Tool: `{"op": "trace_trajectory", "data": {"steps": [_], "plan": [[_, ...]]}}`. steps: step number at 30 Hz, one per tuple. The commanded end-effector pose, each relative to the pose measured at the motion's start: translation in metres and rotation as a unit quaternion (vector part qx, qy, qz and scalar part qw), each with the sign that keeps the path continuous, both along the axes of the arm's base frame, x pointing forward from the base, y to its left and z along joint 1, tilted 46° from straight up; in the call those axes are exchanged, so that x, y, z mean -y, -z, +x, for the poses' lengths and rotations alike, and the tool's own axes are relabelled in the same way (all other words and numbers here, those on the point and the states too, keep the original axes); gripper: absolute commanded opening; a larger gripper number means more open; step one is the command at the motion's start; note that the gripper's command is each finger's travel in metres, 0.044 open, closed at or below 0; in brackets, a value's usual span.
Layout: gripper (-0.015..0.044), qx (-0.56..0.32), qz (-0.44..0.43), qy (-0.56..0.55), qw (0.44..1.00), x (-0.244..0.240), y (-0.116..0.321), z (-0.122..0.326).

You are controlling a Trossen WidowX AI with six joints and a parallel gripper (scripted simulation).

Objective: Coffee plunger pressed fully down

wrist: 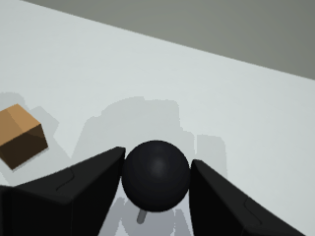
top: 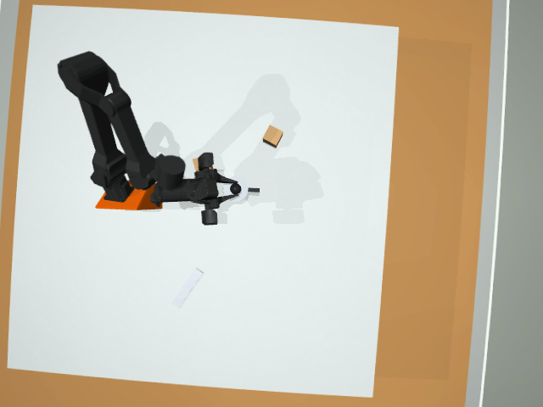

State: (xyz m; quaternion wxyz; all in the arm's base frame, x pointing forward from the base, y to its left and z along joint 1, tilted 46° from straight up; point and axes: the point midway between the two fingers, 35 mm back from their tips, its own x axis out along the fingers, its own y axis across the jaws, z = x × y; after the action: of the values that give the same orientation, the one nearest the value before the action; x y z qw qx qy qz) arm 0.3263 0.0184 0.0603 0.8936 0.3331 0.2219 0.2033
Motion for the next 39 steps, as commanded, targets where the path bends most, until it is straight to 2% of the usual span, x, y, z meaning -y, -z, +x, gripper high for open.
{"op": "trace_trajectory", "data": {"steps": [1, 37, 39], "plan": [[0.0128, -0.018, 0.01, -0.01, 1.0, -0.0092, 0.0089, -0.0027], [0.0128, -0.011, 0.006, -0.006, 1.0, -0.0053, 0.0072, 0.004], [0.0181, -0.011, 0.006, -0.006, 1.0, -0.0053, 0.0072, 0.004]]}}
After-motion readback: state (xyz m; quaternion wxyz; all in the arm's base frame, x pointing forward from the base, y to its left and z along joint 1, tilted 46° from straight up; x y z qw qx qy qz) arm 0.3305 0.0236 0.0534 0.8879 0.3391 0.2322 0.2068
